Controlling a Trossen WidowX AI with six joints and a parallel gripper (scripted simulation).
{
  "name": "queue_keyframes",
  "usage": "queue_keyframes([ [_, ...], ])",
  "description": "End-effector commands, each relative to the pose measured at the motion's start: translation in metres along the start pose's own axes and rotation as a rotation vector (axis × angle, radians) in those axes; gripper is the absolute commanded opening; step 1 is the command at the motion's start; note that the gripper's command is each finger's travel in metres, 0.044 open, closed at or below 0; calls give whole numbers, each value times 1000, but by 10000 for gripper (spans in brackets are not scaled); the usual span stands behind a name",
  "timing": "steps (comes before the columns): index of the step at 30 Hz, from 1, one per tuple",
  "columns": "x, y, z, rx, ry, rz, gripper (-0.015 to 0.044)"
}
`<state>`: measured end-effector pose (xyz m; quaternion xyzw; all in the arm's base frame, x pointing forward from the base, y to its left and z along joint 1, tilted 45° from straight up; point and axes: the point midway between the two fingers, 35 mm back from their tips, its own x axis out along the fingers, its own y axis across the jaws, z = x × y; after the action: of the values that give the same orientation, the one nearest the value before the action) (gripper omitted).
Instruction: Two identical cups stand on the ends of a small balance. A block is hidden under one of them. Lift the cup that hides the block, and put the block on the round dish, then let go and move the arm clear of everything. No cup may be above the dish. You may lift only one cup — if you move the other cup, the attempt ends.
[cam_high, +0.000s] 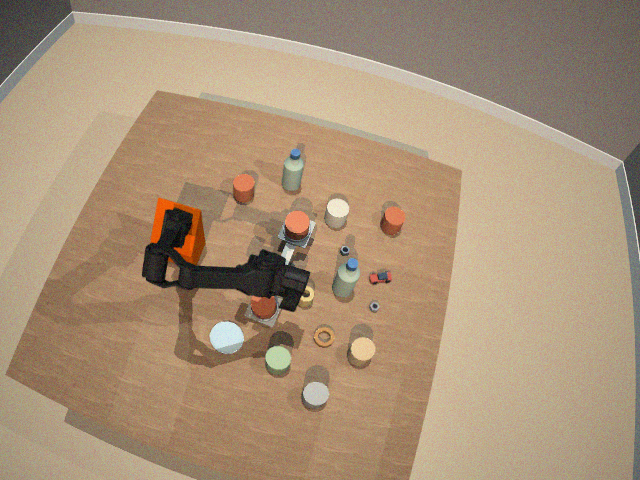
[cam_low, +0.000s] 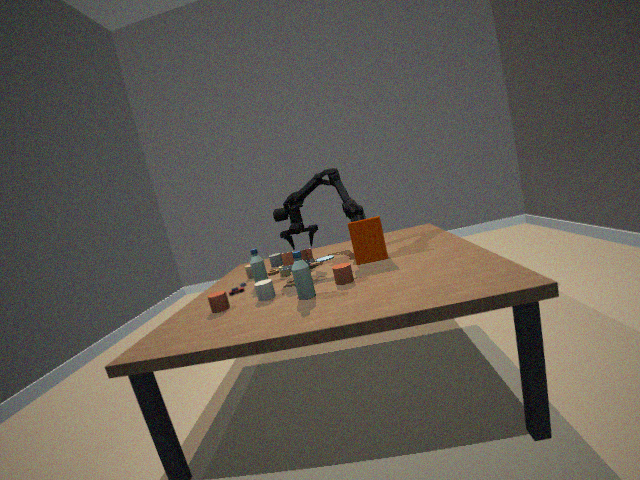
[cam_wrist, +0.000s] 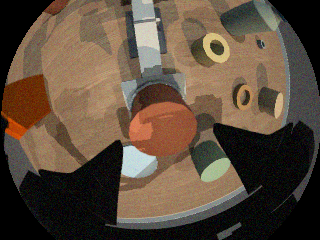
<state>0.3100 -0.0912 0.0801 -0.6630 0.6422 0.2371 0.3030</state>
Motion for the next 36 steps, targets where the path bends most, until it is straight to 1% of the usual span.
queue_keyframes([
  [1,9,2,2,-8,-6,8,440],
  [33,58,4,1,-8,-1,8,440],
  [35,58,4,1,-8,-1,8,387],
  [36,58,4,1,-8,-1,8,381],
])
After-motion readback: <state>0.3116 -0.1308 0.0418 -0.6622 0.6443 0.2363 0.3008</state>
